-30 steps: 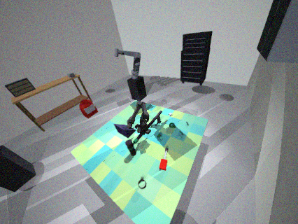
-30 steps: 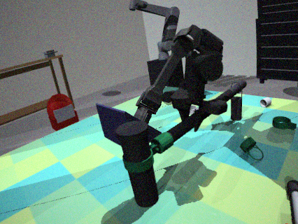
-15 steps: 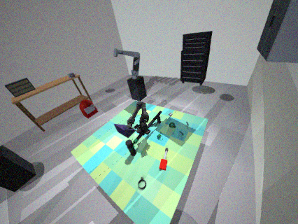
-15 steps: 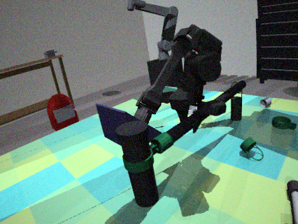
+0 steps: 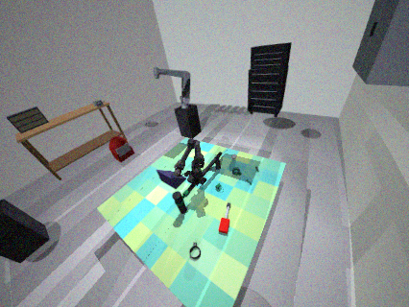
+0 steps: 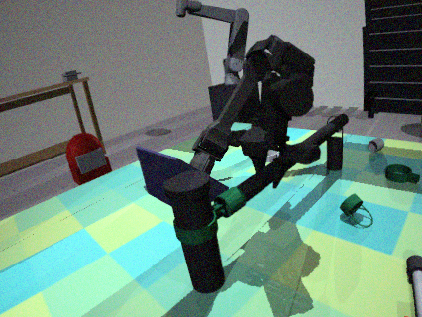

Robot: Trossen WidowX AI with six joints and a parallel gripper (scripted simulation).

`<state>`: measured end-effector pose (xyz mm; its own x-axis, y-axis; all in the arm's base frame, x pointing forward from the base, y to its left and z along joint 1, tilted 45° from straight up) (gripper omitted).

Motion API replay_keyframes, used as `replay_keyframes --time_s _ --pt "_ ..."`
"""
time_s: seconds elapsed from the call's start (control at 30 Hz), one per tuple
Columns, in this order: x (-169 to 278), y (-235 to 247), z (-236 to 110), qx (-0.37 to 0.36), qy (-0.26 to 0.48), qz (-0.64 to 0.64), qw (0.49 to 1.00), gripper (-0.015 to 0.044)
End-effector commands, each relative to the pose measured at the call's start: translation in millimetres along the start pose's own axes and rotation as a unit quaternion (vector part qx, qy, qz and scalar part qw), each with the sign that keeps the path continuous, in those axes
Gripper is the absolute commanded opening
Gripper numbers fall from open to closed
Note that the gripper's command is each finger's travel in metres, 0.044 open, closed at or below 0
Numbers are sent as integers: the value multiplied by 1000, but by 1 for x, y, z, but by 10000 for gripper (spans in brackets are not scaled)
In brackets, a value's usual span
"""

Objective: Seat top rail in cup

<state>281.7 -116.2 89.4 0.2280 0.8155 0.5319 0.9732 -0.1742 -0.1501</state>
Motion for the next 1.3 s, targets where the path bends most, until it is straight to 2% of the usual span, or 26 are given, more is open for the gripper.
replay_keyframes --time_s 0.0,0.27,0.43,0.53,0.77,1.27 --pt "0 0 -1 -1 0 1 1000 236" --pt "15 -4 -25 0 0 1 1000 440" --pt "28 -10 -46 0 0 0 1000 440" --pt "26 -9 -44 -1 1 4 1000 440" --pt "24 -12 -82 -13 2 35 999 440" --pt "24 -12 -82 -13 2 35 999 440"
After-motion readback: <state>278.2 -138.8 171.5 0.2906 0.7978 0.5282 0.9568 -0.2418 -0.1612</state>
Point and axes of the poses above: the point midway between the two fingers, 35 mm back from their tips, its own z axis out along the fingers, its own y axis across the jaws, x = y × z, the point moved 5 cm from there along -z, back along the fingers, and after that the axes turned 15 degrees about z, right-handed, at the moved point
